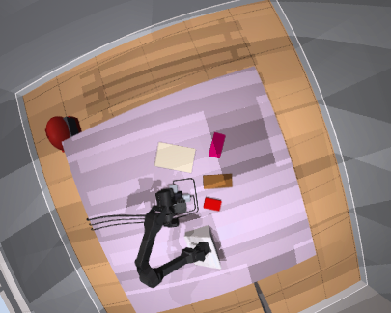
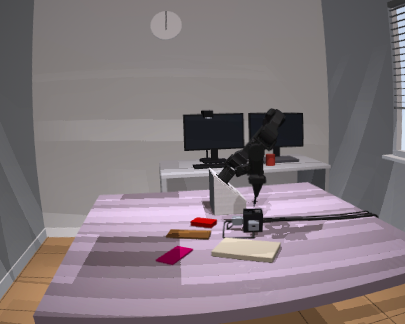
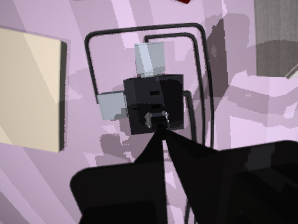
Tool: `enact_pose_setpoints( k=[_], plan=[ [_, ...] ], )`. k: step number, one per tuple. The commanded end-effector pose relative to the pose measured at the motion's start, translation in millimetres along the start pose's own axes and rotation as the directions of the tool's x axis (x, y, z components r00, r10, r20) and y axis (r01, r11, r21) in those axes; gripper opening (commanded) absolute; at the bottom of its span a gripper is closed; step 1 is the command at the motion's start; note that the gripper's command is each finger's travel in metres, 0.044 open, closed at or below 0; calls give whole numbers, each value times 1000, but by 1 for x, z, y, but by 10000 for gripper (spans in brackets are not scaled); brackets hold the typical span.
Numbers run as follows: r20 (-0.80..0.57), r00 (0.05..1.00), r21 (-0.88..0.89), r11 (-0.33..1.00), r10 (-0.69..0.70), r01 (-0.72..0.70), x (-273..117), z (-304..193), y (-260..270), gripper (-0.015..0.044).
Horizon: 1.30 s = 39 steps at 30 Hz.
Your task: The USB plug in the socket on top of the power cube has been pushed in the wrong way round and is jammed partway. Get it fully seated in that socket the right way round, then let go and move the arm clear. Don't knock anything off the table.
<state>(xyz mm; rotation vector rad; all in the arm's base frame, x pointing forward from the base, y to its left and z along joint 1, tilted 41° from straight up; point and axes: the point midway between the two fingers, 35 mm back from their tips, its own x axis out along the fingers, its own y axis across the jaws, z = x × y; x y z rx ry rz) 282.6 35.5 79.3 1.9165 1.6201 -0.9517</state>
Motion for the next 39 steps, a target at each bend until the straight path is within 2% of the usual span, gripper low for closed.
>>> enact_pose_setpoints(
  k=[1,39],
  plan=[
    [-7,1000,2,1000,-1,1,1,-1,0,0],
    [-39,999,6,1000,-2,2,6,-3,-1,0]
  ],
)
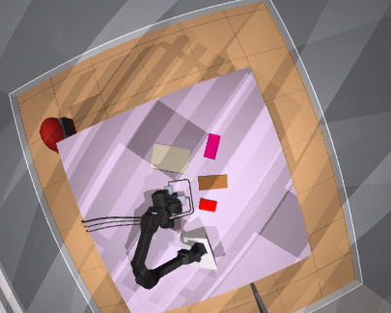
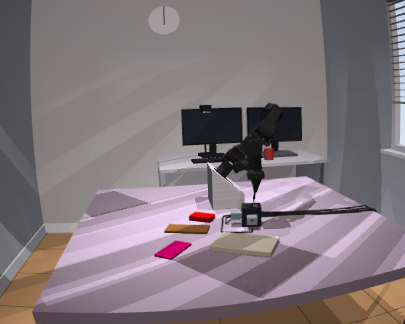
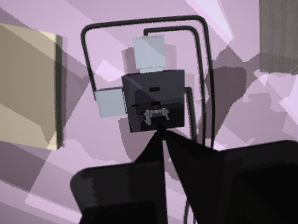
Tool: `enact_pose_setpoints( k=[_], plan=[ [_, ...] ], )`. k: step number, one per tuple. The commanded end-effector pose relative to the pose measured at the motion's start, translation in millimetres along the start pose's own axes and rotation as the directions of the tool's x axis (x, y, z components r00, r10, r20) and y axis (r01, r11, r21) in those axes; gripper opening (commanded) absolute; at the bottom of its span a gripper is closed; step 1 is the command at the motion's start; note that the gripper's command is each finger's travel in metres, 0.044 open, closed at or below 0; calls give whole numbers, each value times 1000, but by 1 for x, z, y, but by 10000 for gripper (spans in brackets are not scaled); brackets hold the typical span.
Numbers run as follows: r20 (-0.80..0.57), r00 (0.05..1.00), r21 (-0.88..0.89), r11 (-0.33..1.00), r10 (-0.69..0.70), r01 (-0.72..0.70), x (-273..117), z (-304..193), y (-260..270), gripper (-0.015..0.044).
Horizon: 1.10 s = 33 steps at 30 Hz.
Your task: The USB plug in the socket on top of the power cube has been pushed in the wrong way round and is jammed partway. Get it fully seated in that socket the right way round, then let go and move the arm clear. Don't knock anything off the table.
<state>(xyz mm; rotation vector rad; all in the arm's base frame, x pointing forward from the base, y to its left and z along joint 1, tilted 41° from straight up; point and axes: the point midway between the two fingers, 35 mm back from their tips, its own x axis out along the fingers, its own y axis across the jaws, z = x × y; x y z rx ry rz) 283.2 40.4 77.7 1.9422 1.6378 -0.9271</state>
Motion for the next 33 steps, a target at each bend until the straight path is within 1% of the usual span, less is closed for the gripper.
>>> enact_pose_setpoints(
  k=[1,33],
  plan=[
    [-7,1000,5,1000,-2,2,1,-1,0,0],
    [-34,999,8,1000,-2,2,5,-3,-1,0]
  ],
)
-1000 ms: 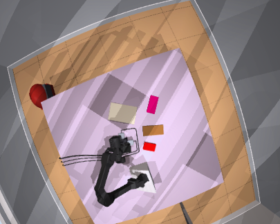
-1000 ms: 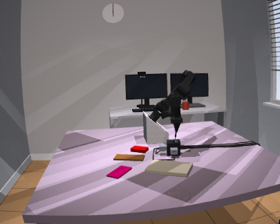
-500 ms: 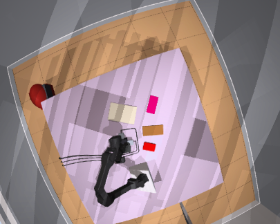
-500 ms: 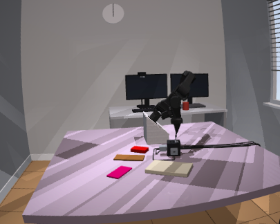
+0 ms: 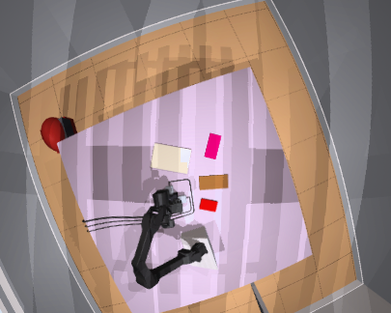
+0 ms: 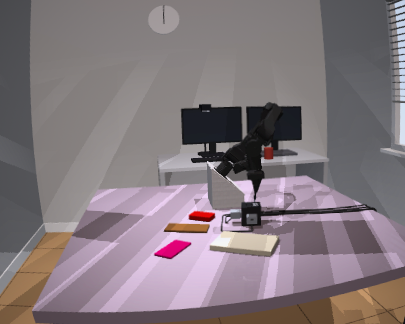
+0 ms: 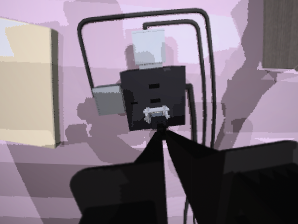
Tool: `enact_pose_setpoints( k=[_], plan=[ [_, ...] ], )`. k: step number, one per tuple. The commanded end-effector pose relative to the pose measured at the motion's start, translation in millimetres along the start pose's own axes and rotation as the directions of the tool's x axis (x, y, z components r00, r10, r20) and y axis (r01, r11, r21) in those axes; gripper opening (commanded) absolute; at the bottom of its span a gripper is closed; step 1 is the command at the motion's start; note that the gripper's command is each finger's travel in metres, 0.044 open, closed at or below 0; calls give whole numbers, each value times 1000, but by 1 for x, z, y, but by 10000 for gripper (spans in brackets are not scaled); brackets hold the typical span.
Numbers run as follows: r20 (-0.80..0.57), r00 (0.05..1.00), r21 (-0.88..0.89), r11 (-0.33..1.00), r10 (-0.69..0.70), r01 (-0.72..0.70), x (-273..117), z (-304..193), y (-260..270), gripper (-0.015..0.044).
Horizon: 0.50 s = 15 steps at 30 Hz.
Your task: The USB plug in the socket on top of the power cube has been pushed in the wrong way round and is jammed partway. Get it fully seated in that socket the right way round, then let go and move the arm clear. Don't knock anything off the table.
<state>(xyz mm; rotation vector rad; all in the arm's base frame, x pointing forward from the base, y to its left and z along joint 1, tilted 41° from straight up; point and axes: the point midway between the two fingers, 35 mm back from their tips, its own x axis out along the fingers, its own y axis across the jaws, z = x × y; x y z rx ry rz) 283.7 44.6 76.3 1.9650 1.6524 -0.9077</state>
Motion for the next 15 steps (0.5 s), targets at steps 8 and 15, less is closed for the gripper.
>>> enact_pose_setpoints(
  k=[8,15],
  plan=[
    [-13,1000,5,1000,-2,2,2,-1,0,0],
    [-19,1000,6,1000,-2,2,3,-2,0,0]
  ],
)
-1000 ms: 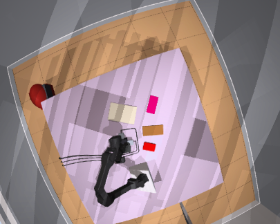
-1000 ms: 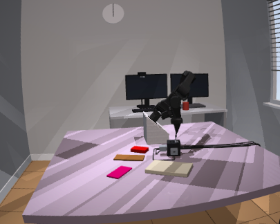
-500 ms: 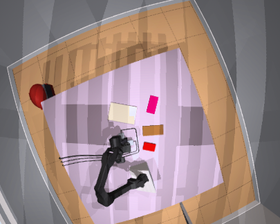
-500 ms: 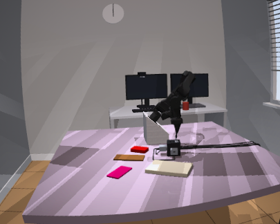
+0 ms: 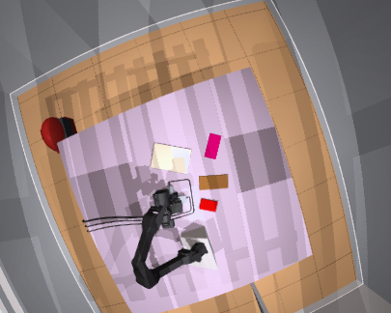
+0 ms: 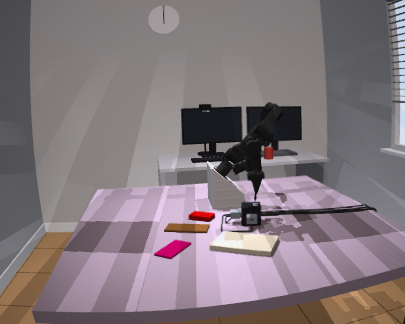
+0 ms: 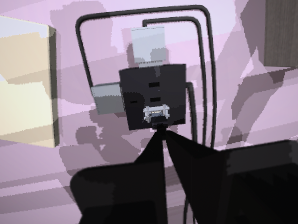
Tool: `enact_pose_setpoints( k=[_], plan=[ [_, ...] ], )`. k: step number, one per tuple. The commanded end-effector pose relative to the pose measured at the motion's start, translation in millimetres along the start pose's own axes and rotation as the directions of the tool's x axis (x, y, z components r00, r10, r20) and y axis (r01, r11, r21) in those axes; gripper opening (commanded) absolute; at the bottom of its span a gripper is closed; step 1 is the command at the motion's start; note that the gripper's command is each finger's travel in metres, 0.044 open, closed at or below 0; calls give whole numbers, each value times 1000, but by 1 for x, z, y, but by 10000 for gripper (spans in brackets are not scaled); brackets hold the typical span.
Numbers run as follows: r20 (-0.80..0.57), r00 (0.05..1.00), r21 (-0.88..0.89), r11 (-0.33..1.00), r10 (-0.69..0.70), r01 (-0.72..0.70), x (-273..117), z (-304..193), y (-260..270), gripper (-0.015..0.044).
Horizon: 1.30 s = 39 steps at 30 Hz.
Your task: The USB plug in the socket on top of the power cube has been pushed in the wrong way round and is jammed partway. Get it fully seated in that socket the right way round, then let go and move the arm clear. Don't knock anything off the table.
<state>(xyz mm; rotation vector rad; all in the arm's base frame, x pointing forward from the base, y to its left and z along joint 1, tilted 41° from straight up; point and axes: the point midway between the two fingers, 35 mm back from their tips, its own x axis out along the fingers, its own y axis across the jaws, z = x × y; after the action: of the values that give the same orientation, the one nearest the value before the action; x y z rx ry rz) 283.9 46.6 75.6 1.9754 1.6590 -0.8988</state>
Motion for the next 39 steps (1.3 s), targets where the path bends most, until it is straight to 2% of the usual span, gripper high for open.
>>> enact_pose_setpoints(
  k=[1,39],
  plan=[
    [-7,1000,5,1000,-2,2,1,-1,0,0],
    [-18,1000,6,1000,-2,2,6,-1,-1,0]
  ],
)
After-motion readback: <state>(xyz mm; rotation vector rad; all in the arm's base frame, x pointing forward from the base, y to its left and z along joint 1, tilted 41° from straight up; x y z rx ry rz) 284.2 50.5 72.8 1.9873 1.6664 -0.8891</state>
